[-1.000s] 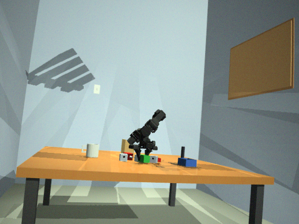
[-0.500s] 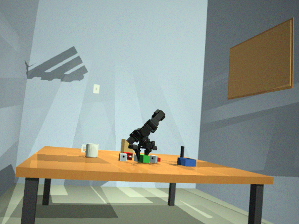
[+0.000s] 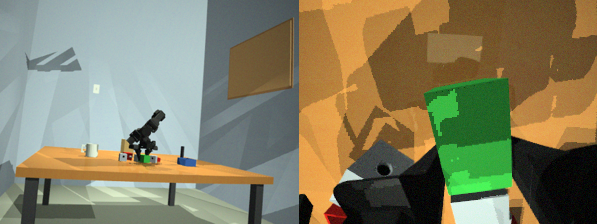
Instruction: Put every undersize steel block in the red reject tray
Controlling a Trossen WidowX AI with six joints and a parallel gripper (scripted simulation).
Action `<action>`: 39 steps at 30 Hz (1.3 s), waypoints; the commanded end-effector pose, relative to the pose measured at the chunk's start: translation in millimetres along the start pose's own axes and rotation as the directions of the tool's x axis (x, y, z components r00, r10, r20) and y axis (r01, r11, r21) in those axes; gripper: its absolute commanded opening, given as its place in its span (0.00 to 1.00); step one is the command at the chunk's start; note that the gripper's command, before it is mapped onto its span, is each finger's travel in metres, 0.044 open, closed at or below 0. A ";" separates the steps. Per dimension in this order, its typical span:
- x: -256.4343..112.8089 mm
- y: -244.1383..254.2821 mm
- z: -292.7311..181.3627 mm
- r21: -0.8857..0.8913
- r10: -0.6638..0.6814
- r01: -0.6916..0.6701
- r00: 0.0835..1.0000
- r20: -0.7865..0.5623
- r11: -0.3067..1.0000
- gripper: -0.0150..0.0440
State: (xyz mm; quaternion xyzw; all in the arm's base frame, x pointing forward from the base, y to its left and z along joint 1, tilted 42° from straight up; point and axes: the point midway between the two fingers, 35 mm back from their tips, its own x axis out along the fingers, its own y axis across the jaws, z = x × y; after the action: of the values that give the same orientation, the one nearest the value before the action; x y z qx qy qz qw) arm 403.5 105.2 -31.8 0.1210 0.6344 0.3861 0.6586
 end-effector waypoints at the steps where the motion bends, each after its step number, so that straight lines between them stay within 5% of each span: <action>1: -2.3 0.5 5.2 0.001 -0.003 0.003 1.000 0.007 1.000 0.25; 39: -1.3 2.1 21.7 0.001 -0.003 0.003 1.000 0.008 1.000 0.25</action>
State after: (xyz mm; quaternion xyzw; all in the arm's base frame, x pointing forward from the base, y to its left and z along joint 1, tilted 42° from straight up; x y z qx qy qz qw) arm 421.0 113.0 -27.6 0.1190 0.6331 0.3853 0.6607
